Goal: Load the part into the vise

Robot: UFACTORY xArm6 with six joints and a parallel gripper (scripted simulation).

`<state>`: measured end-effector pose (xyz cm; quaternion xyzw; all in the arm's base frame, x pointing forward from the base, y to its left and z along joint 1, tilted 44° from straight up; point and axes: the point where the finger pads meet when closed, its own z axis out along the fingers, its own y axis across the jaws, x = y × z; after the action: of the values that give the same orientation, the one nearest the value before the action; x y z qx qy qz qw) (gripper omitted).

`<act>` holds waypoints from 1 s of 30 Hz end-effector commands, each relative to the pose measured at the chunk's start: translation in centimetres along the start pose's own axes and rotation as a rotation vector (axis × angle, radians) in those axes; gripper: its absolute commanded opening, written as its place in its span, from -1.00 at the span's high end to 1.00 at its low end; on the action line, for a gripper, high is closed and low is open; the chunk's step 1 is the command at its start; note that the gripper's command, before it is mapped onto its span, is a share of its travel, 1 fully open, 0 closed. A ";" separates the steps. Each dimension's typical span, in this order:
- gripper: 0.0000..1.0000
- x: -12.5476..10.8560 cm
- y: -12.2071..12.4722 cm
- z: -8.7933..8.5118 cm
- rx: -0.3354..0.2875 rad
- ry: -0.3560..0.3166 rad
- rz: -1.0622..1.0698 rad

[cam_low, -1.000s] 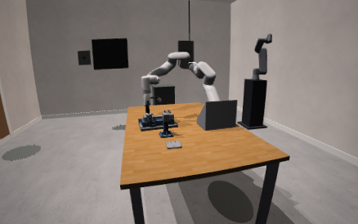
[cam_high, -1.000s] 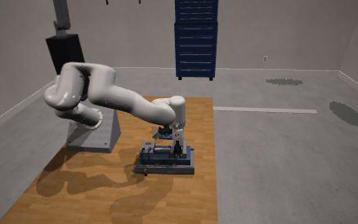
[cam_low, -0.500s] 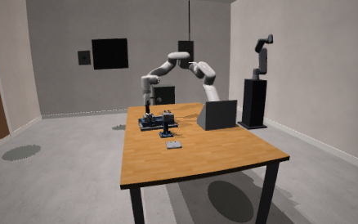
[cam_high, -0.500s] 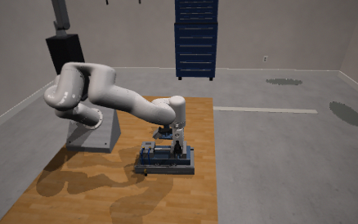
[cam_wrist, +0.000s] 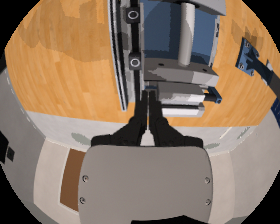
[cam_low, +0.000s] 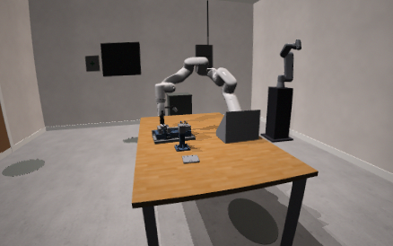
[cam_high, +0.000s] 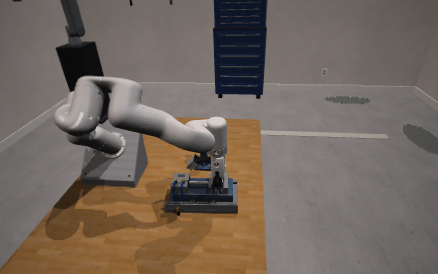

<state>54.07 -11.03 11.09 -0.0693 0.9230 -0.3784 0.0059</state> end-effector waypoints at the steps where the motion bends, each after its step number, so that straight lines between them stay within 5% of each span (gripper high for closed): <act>1: 1.00 -0.1 0.0 -0.2 0.000 -0.004 0.001; 30: 1.00 -0.1 0.8 -0.2 0.000 -0.004 0.001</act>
<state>54.02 -10.56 10.67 -0.0685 0.9228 -0.3790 0.0065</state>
